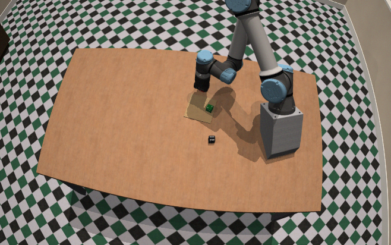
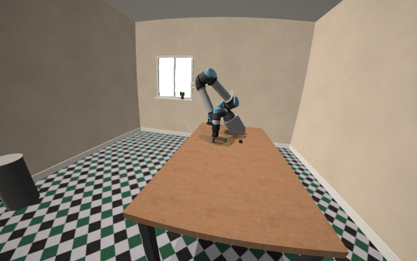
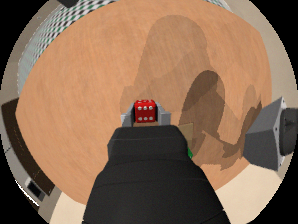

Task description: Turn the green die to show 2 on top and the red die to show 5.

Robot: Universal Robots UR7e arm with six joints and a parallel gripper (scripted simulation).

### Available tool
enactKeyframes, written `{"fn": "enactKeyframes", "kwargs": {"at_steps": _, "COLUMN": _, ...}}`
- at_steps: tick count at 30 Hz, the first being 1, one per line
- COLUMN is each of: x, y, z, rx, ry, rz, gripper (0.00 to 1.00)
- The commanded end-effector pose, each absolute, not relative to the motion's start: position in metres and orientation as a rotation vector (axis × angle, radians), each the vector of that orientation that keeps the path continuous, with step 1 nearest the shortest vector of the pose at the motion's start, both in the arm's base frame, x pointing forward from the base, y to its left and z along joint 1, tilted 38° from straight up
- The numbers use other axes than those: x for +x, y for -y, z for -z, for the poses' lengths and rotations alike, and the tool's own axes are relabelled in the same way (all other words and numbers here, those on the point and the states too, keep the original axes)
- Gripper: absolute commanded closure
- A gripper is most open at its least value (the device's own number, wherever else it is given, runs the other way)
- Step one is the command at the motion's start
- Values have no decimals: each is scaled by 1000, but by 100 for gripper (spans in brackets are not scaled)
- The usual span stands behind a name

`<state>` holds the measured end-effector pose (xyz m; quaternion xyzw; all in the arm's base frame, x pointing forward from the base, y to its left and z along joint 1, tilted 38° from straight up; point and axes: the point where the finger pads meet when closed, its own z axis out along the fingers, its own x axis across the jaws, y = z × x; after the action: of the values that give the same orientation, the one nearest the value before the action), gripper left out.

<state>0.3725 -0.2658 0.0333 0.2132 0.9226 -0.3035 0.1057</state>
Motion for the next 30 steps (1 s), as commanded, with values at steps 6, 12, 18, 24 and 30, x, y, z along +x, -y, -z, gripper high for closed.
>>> {"fn": "enactKeyframes", "kwargs": {"at_steps": 6, "x": 373, "y": 265, "z": -34, "rx": 628, "ry": -2717, "rz": 894, "gripper": 43}}
{"fn": "enactKeyframes", "kwargs": {"at_steps": 12, "x": 372, "y": 260, "z": -41, "rx": 628, "ry": -2717, "rz": 894, "gripper": 43}}
{"fn": "enactKeyframes", "kwargs": {"at_steps": 18, "x": 371, "y": 254, "z": -50, "rx": 628, "ry": -2717, "rz": 894, "gripper": 43}}
{"fn": "enactKeyframes", "kwargs": {"at_steps": 24, "x": 370, "y": 239, "z": -69, "rx": 628, "ry": -2717, "rz": 894, "gripper": 43}}
{"fn": "enactKeyframes", "kwargs": {"at_steps": 30, "x": 368, "y": 223, "z": -89, "rx": 628, "ry": -2717, "rz": 894, "gripper": 43}}
